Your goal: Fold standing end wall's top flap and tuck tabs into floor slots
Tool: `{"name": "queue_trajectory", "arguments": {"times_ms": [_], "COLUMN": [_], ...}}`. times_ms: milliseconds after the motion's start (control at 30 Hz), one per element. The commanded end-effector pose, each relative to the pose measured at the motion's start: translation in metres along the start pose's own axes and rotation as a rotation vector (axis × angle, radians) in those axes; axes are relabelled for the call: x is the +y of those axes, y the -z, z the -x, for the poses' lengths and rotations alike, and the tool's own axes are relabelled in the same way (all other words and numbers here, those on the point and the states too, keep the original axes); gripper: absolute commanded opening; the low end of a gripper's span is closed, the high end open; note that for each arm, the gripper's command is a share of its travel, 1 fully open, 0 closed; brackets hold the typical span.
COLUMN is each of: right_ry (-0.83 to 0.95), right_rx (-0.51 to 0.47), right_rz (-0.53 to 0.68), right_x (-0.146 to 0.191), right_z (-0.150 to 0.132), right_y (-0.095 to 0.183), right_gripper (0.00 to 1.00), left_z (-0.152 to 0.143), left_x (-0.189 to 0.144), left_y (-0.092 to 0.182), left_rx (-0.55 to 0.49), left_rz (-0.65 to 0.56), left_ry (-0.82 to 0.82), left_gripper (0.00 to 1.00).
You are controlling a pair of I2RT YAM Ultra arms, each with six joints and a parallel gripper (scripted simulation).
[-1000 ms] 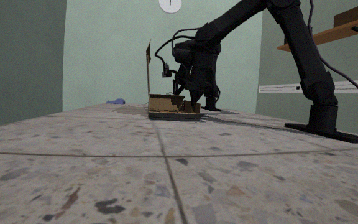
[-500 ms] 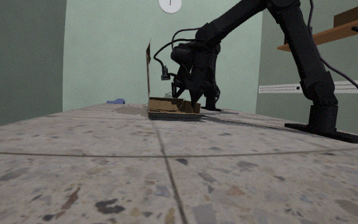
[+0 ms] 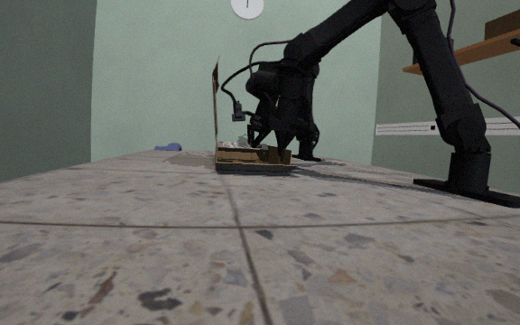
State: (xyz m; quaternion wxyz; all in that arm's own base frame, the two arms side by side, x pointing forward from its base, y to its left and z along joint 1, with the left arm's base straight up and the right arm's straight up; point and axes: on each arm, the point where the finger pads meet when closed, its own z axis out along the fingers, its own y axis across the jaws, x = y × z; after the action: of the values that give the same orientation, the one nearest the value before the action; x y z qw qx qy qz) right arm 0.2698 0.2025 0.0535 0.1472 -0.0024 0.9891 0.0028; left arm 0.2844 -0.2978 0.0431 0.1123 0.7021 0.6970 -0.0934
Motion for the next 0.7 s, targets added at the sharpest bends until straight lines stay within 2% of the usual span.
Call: {"name": "queue_trajectory", "arguments": {"times_ms": [0, 433, 667], "right_ry": [0.007, 0.006, 0.002], "right_rx": [0.005, 0.005, -0.001], "right_rz": [-0.015, -0.014, -0.008], "right_x": [-0.004, -0.006, -0.007], "right_z": [-0.001, -0.002, -0.003], "right_y": [-0.014, -0.030, -0.021], "right_gripper": [0.78, 0.78, 0.78], "left_z": [0.005, 0.005, 0.005], "left_x": [0.001, 0.001, 0.001], "left_y": [0.004, 0.004, 0.004], "left_rx": [-0.014, -0.014, -0.014], "left_rz": [0.011, 0.012, 0.012], "left_ry": [-0.007, -0.007, -0.007], "left_gripper": [0.00, 0.00, 0.00]}}
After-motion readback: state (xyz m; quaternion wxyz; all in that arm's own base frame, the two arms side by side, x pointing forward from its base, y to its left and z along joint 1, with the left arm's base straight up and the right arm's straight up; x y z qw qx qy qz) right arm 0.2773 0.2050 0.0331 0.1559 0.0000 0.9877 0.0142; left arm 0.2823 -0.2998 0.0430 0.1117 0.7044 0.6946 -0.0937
